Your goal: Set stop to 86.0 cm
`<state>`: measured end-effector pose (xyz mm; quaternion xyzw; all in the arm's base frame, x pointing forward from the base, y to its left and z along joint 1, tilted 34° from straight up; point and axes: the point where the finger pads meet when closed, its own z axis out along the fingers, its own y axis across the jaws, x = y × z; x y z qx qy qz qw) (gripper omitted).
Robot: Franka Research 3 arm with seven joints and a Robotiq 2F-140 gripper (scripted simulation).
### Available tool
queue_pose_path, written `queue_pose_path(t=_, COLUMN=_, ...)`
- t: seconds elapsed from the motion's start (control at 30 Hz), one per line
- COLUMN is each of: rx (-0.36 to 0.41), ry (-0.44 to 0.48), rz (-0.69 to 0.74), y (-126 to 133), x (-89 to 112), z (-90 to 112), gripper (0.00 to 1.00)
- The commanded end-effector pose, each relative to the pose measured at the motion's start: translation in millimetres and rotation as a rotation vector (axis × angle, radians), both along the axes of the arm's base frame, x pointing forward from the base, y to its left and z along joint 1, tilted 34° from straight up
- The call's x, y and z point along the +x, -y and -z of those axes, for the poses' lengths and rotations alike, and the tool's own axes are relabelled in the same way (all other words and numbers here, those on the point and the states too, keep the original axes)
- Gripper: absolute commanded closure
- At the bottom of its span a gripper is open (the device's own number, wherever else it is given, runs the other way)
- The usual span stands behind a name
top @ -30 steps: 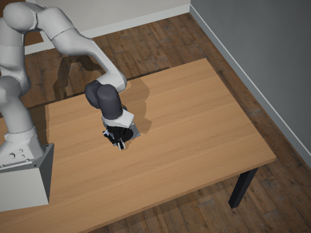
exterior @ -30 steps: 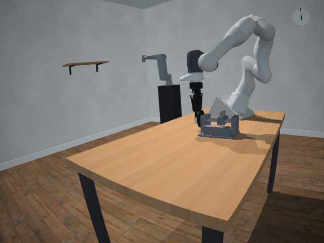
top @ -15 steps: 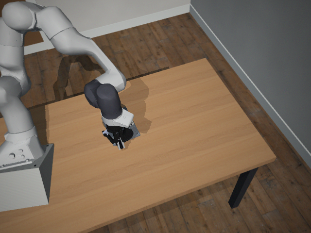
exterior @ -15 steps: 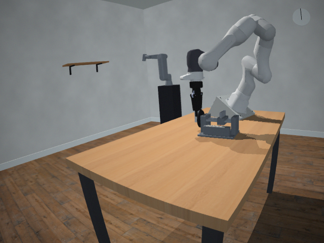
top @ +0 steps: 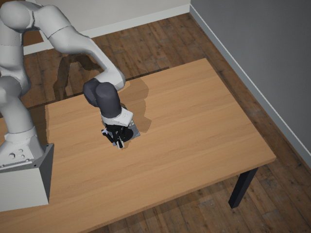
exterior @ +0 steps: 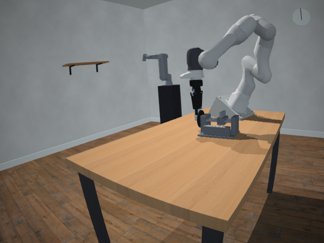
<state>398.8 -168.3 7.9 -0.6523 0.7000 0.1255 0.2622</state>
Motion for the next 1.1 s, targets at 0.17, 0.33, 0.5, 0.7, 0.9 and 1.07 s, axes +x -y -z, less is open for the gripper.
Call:
queue_pose_path(t=0.17, rx=0.002, ry=0.000, rz=0.003, y=7.1, x=-0.5, z=-11.9, gripper=0.96)
queue_pose_path(t=0.33, rx=0.002, ry=0.000, rz=0.003, y=9.9, x=0.7, z=-16.3, gripper=0.96)
queue_pose_path(t=0.5, rx=0.002, ry=0.000, rz=0.003, y=13.5, x=3.8, z=-21.8, gripper=0.96)
queue_pose_path(t=0.7, rx=0.002, ry=0.000, rz=0.003, y=16.9, x=8.5, z=-27.2, gripper=0.96)
queue_pose_path(t=0.9, rx=0.002, ry=0.000, rz=0.003, y=18.8, x=12.2, z=-30.1, gripper=0.96)
queue_pose_path(t=1.07, rx=0.002, ry=0.000, rz=0.003, y=20.8, x=17.6, z=-33.1, gripper=0.96)
